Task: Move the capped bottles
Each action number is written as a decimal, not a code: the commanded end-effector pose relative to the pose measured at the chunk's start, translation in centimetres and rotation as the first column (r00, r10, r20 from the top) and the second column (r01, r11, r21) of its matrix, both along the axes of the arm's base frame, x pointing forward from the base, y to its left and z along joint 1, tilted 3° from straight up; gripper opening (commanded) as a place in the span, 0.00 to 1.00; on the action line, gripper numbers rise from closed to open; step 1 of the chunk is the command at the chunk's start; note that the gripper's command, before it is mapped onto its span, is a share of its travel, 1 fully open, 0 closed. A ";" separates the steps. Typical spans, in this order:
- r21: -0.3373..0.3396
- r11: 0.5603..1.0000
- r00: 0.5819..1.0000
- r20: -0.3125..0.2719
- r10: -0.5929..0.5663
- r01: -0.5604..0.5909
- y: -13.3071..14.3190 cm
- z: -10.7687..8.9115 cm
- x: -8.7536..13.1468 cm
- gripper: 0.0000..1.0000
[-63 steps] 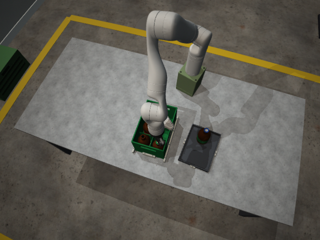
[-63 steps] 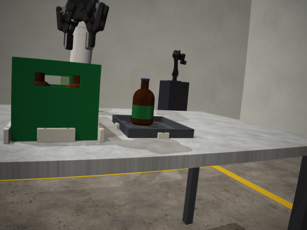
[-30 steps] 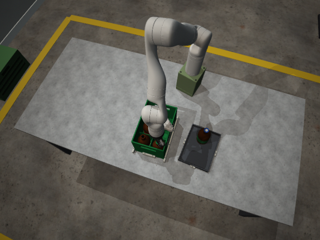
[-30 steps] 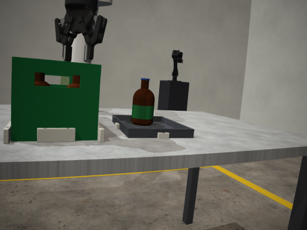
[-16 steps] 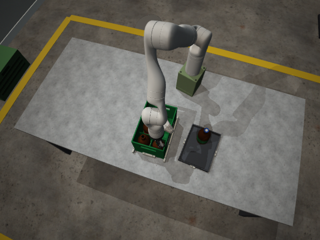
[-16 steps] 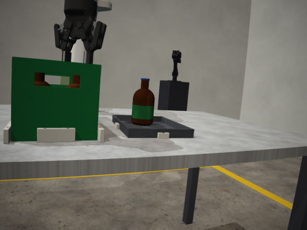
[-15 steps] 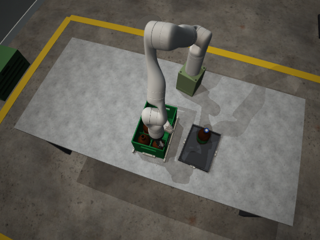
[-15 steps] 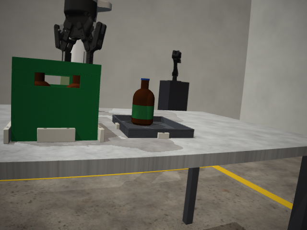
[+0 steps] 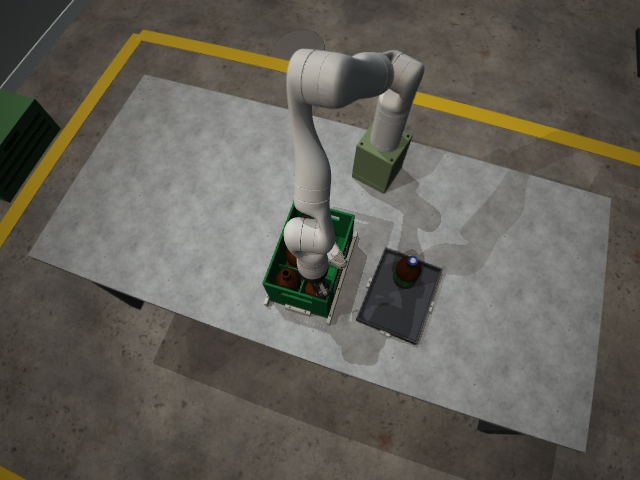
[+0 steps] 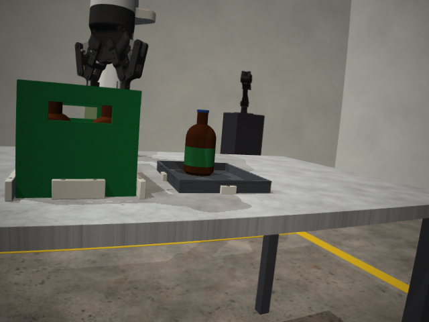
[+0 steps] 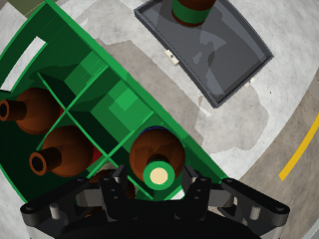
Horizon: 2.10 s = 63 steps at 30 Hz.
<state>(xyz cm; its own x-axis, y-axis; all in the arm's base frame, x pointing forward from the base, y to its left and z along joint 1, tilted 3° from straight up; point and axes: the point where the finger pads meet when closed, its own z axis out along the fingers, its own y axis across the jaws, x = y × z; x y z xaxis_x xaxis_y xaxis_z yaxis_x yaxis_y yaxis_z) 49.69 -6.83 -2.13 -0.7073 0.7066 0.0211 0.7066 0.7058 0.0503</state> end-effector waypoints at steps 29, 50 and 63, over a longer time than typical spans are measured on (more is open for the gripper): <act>0.001 1.000 1.000 -0.004 0.002 -0.002 0.2 -0.7 -0.2 0.00; 0.002 1.000 1.000 -0.002 0.002 -0.002 0.3 -0.6 -0.1 0.00; 0.002 1.000 1.000 -0.002 0.003 -0.003 0.3 -0.6 -0.1 0.00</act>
<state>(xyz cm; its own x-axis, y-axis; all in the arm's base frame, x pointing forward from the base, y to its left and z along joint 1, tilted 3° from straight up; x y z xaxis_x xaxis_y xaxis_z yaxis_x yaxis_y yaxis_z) 49.56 -6.52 -2.85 -0.7093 0.7045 0.0257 0.7047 0.7077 0.0495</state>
